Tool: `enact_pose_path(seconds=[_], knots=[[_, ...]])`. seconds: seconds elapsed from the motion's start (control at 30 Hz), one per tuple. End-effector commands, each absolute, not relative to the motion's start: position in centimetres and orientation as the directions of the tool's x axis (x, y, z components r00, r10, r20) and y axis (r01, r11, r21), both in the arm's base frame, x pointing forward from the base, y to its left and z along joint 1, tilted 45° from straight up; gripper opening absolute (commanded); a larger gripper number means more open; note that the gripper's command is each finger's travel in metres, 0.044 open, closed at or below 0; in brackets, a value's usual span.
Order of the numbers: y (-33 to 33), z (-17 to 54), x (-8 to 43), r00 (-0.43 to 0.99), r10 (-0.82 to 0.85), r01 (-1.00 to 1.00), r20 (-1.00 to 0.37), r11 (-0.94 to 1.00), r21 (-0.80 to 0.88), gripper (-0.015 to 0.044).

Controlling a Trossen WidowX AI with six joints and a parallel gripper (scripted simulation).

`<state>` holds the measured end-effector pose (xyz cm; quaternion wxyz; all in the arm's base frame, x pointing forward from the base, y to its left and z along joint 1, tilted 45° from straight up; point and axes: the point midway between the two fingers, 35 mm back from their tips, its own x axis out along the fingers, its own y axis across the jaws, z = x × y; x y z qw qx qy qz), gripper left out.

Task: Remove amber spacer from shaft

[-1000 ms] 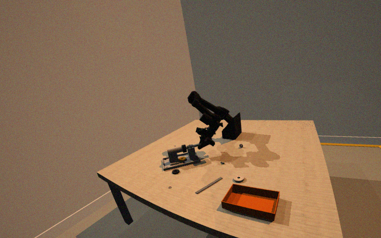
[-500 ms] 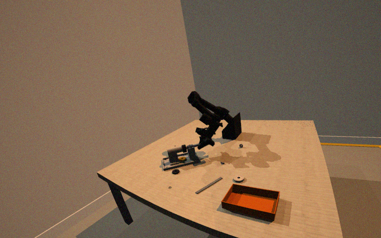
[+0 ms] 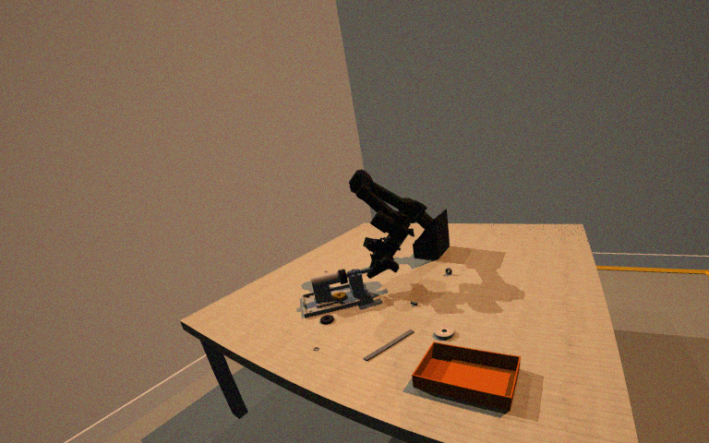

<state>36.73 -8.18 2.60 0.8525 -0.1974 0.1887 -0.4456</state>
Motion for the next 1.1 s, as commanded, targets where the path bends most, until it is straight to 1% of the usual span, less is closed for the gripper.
enact_pose_path(seconds=[0.0,1.07], knots=[[-8.28,2.71,36.76,0.528,-0.837,0.688,-0.143,0.521,-0.506,0.0],[-8.52,2.97,37.13,0.528,-0.837,0.688,-0.143,0.521,-0.506,0.0]])
